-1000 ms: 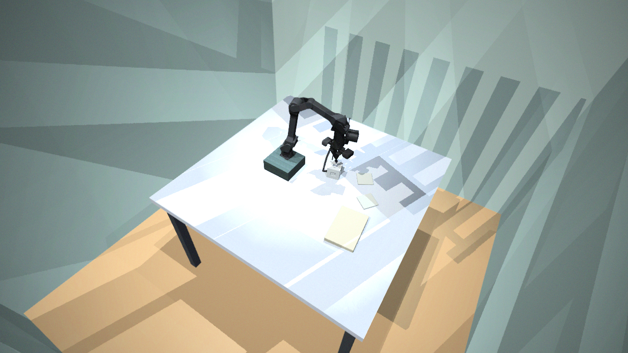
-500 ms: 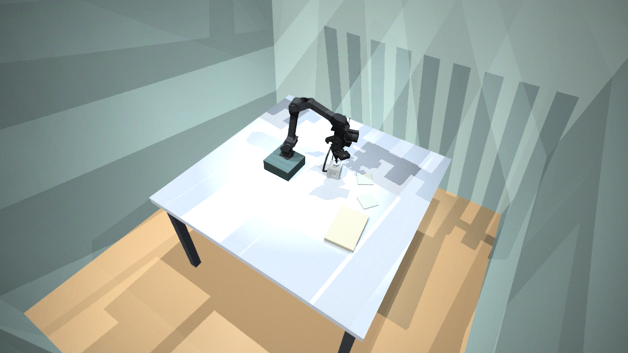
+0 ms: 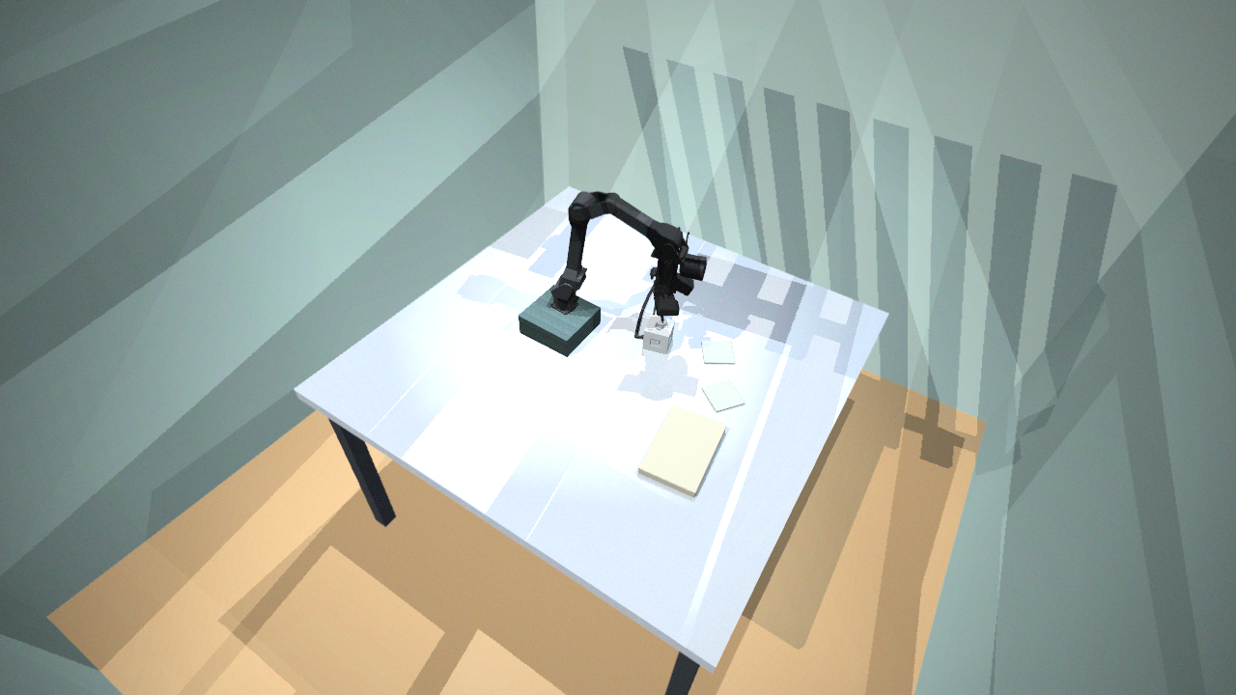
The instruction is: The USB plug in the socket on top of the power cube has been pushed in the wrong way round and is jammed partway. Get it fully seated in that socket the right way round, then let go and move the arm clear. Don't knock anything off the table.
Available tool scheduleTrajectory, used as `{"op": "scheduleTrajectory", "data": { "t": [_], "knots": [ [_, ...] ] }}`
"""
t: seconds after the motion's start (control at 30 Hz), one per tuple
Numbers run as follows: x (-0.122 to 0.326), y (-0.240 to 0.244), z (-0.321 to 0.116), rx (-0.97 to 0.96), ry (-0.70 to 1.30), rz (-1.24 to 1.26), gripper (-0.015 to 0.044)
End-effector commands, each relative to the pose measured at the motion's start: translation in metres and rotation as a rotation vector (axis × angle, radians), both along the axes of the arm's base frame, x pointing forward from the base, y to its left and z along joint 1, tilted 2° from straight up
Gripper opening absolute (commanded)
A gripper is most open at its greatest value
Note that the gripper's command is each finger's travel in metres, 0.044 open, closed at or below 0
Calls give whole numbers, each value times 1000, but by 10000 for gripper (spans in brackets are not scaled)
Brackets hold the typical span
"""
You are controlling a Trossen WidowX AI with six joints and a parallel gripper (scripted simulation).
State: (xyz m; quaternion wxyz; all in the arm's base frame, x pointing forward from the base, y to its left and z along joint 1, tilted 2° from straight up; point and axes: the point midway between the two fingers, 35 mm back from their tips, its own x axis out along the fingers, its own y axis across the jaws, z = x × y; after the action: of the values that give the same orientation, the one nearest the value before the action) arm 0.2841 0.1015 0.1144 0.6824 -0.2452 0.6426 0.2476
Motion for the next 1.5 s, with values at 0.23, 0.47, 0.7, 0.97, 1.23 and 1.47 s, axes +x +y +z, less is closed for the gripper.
{"op": "scheduleTrajectory", "data": {
  "t": [0.23,0.47,0.7,0.97,1.23,1.47],
  "knots": [
    [0,0,0,14,7,-282,0],
    [0,0,0,24,11,-465,0],
    [0,0,0,33,15,-648,0],
    [0,0,0,44,20,-858,0],
    [0,0,0,55,24,-1067,0],
    [0,0,0,64,28,-1250,0]
  ]
}}
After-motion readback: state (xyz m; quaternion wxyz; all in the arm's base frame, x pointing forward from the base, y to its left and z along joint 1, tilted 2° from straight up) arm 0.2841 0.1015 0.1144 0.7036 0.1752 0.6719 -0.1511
